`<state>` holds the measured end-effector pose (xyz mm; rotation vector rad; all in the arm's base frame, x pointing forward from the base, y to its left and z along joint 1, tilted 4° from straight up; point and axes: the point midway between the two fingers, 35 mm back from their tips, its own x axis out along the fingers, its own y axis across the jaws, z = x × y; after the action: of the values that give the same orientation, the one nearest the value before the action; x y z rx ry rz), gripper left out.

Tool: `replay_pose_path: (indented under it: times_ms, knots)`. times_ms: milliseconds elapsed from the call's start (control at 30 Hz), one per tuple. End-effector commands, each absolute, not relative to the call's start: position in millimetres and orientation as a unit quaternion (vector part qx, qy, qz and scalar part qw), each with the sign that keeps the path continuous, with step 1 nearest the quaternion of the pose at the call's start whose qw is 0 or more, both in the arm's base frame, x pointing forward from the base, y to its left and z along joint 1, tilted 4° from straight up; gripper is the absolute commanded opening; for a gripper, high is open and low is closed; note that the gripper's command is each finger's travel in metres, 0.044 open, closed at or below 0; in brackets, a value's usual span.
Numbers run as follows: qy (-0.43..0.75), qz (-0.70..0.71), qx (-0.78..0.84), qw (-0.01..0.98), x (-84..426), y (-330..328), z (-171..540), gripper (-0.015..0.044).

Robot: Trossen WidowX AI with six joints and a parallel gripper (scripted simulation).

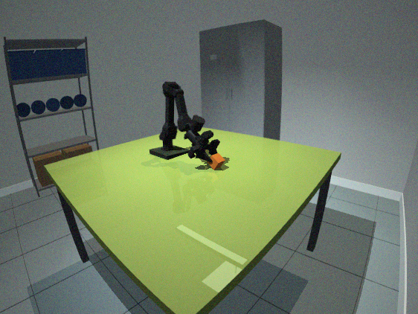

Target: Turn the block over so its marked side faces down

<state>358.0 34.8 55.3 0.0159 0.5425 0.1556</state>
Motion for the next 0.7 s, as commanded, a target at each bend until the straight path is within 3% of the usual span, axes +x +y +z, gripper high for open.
replay_pose_path:
  times_ms: [0, 667]
  knots:
    - [0.247, 0.080, 0.013, 0.966, 350.1, 35.6, 52.5, 0.0000]
    - [0.222, 0.080, 0.015, 0.972, 347.1, 35.3, 56.3, 0.0000]
